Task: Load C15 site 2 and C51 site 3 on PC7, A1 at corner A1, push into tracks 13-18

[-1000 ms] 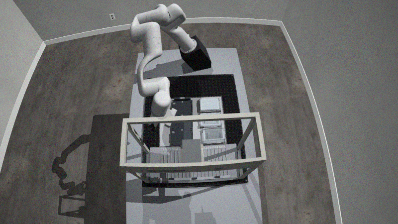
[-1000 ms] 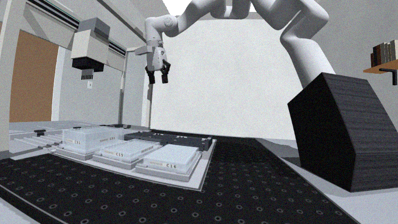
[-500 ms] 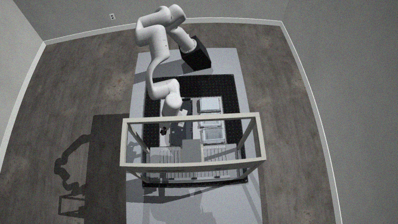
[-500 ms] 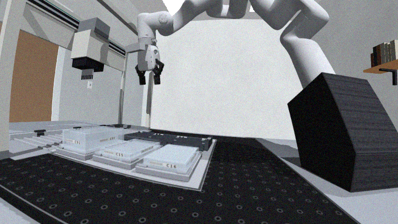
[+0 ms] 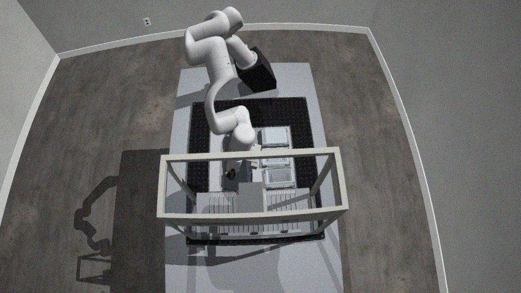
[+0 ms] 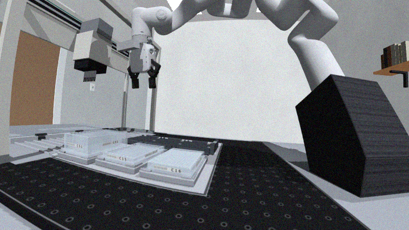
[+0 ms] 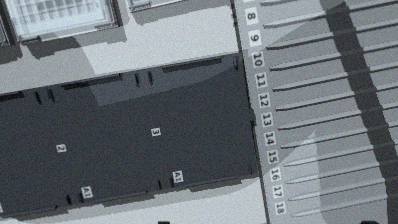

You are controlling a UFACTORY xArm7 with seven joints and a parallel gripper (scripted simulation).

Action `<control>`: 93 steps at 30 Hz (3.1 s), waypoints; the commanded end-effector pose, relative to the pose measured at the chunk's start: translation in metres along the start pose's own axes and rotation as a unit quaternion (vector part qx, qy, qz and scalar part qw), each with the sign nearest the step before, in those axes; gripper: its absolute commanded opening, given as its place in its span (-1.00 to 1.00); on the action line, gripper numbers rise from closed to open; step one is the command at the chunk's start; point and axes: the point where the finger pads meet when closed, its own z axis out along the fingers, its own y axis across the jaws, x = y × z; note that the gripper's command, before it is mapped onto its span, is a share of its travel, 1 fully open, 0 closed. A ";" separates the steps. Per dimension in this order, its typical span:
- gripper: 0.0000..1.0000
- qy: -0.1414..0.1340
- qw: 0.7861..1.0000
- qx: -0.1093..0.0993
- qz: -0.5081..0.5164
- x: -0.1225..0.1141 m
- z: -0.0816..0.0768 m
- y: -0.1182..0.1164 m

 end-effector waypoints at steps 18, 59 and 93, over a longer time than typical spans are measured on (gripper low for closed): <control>1.00 0.040 0.998 -0.005 -0.049 0.087 0.000 -0.016; 1.00 0.116 0.987 0.002 -0.111 0.203 -0.008 -0.058; 1.00 0.116 0.987 0.001 -0.111 0.213 0.035 -0.059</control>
